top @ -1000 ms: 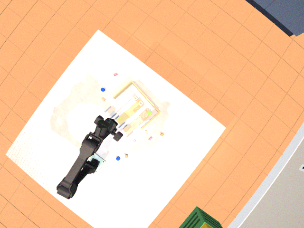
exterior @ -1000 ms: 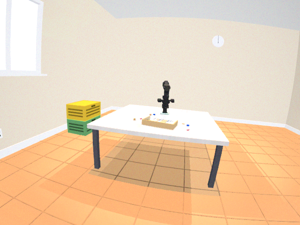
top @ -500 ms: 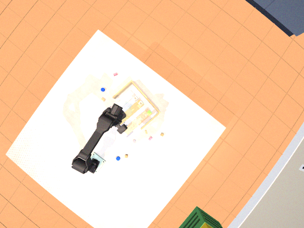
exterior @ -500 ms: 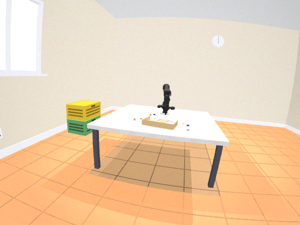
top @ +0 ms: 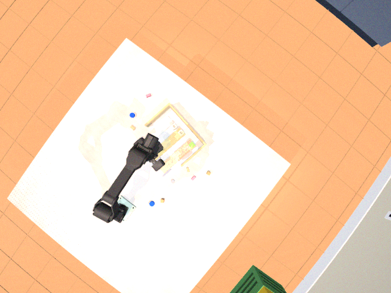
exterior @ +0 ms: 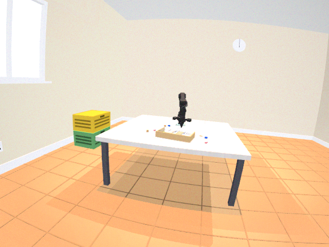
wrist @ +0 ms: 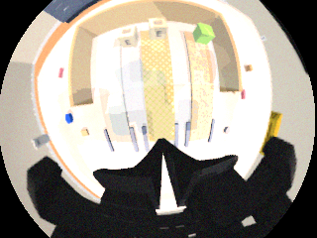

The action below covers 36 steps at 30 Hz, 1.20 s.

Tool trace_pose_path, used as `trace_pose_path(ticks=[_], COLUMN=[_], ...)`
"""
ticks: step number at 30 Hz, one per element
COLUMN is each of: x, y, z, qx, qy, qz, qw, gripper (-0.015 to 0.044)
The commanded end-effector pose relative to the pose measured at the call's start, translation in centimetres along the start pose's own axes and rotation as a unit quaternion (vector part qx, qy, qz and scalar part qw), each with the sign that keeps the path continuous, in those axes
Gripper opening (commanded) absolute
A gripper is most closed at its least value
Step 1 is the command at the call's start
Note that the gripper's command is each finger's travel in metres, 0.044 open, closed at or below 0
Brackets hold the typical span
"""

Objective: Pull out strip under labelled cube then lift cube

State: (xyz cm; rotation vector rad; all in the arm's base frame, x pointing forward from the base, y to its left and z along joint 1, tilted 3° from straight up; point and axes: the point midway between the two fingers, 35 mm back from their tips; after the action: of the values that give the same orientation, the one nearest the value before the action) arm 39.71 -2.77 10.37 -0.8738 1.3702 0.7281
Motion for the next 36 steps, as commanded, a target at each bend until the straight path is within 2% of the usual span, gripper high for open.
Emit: trace_pose_path(ticks=[1,26,36], x=[0.9,5.0,5.1], y=[0.2,0.4,0.4], z=[0.0,-0.4,-0.5], qx=[0.002,0.002,0.002], qy=[0.001,0.001,0.001], qz=[0.006,0.006,0.006], qw=[1.000,1.000,1.000], gripper=[0.0000,0.0000,0.0000])
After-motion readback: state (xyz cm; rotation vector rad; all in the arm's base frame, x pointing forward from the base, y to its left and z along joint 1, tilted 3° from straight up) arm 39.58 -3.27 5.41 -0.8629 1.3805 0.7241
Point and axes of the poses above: the point midway between the two fingers, 35 mm back from their tips, its own x axis out along the fingers, its own z axis across the jaws, y = z × x, and after that the axes turned 8 degrees about x, right-handed
